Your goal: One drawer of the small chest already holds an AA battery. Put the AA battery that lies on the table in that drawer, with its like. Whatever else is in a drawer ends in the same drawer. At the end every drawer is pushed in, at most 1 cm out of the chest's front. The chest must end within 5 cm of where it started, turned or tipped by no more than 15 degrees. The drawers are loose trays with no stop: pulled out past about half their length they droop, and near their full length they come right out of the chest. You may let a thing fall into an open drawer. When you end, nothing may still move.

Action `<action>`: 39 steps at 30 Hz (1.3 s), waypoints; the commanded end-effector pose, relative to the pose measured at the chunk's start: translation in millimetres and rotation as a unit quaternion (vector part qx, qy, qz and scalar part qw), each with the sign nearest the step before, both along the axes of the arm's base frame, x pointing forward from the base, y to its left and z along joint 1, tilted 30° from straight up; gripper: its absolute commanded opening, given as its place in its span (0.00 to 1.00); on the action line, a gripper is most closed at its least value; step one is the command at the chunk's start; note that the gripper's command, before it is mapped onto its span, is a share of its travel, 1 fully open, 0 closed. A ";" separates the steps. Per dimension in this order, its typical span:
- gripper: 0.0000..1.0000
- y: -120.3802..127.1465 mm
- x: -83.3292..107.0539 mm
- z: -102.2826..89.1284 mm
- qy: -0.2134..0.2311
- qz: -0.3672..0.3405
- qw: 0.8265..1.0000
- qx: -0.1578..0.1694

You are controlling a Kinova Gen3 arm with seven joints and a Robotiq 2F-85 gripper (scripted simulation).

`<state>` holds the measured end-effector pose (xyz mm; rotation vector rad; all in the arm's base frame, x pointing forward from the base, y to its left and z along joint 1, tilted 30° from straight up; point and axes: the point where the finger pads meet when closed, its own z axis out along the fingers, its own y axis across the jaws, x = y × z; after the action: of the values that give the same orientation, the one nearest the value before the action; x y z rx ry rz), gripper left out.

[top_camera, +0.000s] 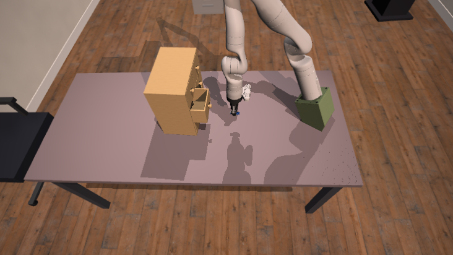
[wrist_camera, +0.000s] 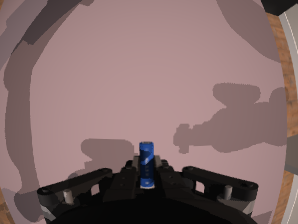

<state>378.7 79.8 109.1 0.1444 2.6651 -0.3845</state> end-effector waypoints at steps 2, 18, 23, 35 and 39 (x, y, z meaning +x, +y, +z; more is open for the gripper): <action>0.09 -12.0 6.0 5.6 0.003 -0.009 1.000 0.003; 0.09 -18.9 11.2 10.4 0.008 0.003 1.000 -0.002; 0.09 -18.2 10.3 12.5 0.008 0.003 1.000 -0.002; 0.09 -11.5 1.1 32.3 0.008 0.003 1.000 -0.002; 0.09 -6.8 -5.3 46.2 0.008 0.003 1.000 -0.002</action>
<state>371.4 76.7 143.9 0.1033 2.6737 -0.4069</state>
